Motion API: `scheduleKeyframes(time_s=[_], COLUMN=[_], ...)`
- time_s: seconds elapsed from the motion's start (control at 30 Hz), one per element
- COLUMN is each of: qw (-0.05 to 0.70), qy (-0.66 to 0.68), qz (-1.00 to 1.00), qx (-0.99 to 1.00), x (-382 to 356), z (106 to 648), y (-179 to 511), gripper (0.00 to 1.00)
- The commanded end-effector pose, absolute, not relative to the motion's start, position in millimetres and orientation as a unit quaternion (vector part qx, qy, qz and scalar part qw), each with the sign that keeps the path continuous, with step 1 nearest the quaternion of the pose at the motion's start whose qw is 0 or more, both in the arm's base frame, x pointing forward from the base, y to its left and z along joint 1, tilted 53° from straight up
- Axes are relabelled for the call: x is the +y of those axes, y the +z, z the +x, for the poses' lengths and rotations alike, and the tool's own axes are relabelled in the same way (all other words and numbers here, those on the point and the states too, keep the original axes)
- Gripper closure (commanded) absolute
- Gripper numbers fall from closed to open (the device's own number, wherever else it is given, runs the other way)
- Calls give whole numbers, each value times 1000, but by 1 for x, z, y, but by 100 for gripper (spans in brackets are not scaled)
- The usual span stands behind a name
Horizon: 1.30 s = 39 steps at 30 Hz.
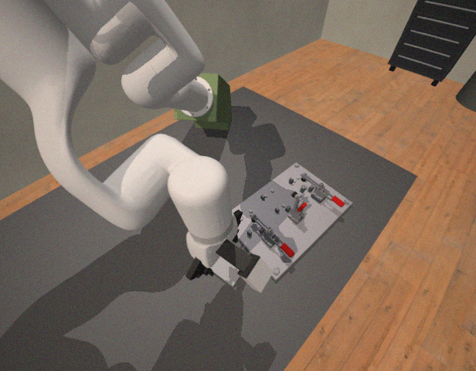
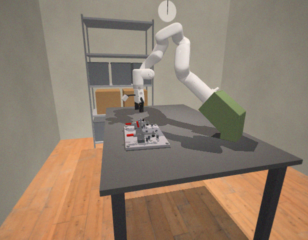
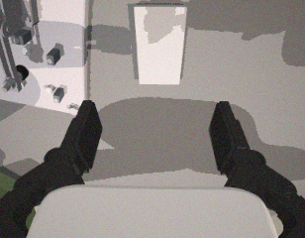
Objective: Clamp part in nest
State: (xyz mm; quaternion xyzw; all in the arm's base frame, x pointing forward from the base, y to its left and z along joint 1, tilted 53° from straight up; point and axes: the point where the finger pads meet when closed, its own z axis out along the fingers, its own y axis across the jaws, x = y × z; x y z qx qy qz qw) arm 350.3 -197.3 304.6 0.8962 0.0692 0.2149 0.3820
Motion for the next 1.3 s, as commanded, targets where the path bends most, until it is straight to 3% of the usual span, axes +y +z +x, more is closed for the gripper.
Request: scheduleKeyframes(time_s=[0.0, 1.27], qw=[385, 385], qy=[221, 221], qz=[893, 893], qx=[70, 70], x=[-221, -239], z=[371, 383], y=[288, 272], gripper=[0, 0])
